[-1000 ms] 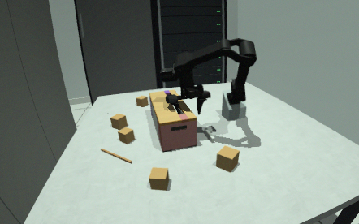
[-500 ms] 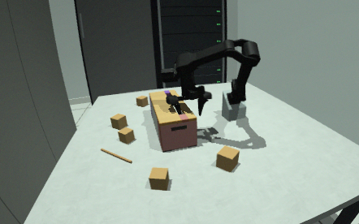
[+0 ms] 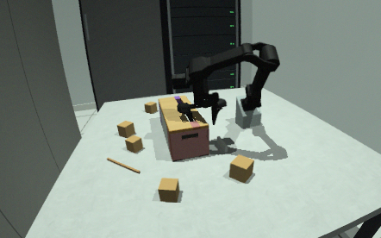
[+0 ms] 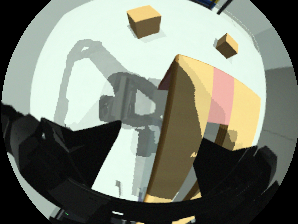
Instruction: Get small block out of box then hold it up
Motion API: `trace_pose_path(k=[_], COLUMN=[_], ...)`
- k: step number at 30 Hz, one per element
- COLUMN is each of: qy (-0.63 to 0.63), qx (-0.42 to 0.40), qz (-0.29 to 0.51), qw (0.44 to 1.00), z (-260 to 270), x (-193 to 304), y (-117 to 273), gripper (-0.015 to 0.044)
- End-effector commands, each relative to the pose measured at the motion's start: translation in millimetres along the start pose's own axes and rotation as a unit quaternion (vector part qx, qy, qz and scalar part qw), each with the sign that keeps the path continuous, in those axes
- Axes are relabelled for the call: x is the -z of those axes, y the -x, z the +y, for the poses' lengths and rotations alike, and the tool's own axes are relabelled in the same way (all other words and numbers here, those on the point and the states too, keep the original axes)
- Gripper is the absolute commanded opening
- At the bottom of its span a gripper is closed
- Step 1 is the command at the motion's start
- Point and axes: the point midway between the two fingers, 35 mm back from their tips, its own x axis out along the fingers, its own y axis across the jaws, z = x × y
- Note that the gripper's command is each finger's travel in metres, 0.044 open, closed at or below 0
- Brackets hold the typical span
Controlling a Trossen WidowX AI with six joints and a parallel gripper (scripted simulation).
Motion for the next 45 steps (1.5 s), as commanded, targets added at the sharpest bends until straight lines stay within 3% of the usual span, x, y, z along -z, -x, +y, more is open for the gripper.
trace_pose_path(k=[1,5,11,18,22,27,35,45], qy=[-0.001,-0.001,-0.001,-0.003,0.127,0.384,0.692,0.698], qx=[0.0,0.001,-0.001,0.004,0.027,0.061,0.076,0.076], qz=[-0.002,-0.001,0.001,0.0,0.029,0.098,0.212,0.215], qw=[1.0,1.0,1.0,1.0,0.991,0.916,0.685,0.679], z=[0,-1,0,-1,7,22,44,44], x=[-6,-8,-14,-14,-23,-41,-61,-61], y=[-1,5,57,55,57,59,61,61], gripper=[0.04,0.04,0.04,0.04,0.0295,0.0285,0.0285,0.0285])
